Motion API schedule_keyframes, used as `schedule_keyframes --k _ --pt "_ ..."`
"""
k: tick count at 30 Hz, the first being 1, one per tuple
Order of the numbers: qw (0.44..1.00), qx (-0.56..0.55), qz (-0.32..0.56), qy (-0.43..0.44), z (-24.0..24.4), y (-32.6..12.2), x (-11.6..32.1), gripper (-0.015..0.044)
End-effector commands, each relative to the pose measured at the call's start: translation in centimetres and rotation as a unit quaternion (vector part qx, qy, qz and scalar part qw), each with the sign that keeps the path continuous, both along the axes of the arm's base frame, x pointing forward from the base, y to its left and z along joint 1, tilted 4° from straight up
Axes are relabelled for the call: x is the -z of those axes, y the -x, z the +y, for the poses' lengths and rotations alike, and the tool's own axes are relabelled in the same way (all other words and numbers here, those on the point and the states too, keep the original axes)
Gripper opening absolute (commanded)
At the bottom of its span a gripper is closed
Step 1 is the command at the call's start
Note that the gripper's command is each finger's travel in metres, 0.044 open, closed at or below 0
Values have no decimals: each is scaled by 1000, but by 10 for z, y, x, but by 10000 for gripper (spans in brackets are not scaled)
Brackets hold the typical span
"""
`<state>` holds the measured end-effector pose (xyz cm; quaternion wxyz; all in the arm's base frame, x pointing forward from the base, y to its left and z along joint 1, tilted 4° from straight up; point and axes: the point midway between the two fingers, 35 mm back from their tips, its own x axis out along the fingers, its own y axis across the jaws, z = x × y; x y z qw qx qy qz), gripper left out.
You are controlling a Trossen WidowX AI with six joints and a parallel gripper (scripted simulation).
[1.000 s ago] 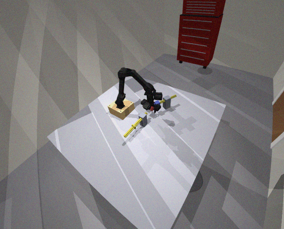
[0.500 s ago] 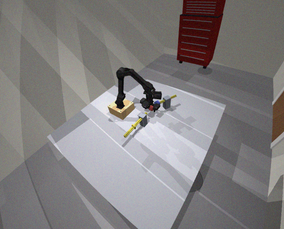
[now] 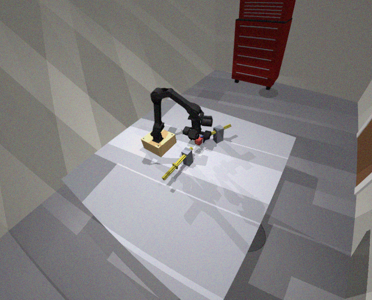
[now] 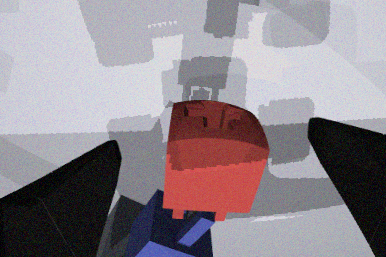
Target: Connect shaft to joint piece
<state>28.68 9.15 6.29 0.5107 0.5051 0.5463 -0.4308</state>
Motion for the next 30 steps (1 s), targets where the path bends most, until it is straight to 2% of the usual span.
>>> schedule_keyframes --k 1,15,30 --pt "998 -64 -12 2 1 -4 -14 440" --pt "954 -298 -36 17 -2 -5 -56 440" --pt "845 -530 -56 30 -6 2 -102 440"
